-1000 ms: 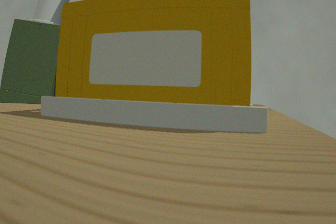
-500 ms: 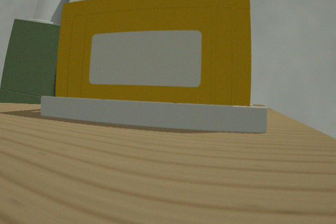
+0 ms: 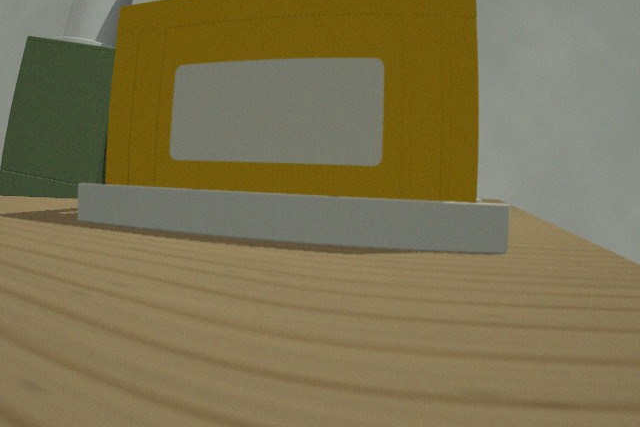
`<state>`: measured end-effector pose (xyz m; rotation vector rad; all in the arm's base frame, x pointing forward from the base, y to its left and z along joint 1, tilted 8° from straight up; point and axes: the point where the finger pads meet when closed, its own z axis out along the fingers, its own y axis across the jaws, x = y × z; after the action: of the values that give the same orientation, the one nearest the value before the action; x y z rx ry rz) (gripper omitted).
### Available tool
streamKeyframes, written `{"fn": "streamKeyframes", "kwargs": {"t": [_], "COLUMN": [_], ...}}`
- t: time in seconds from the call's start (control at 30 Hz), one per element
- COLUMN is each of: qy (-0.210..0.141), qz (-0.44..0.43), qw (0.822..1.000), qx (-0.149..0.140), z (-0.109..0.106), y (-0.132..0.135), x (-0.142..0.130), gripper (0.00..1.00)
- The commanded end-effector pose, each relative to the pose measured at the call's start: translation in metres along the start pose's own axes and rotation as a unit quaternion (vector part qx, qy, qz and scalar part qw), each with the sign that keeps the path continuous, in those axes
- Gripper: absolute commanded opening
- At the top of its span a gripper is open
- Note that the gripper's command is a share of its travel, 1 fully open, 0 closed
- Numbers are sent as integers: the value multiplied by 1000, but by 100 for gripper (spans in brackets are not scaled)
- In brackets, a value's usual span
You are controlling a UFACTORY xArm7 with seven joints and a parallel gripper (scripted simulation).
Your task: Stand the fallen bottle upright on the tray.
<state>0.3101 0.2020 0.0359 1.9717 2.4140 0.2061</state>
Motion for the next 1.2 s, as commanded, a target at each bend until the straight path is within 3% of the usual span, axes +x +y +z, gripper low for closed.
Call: {"fn": "streamKeyframes", "kwargs": {"t": [0.0, 0.77, 1.17], "qy": [2, 2, 2], "qz": [-13, -25, -110], "qw": [1000, 1000, 994], "qx": [-1, -1, -1], "z": [-1, -1, -1], "y": [1, 1, 1], "x": [0, 0, 0], "gripper": [0, 0, 0]}}
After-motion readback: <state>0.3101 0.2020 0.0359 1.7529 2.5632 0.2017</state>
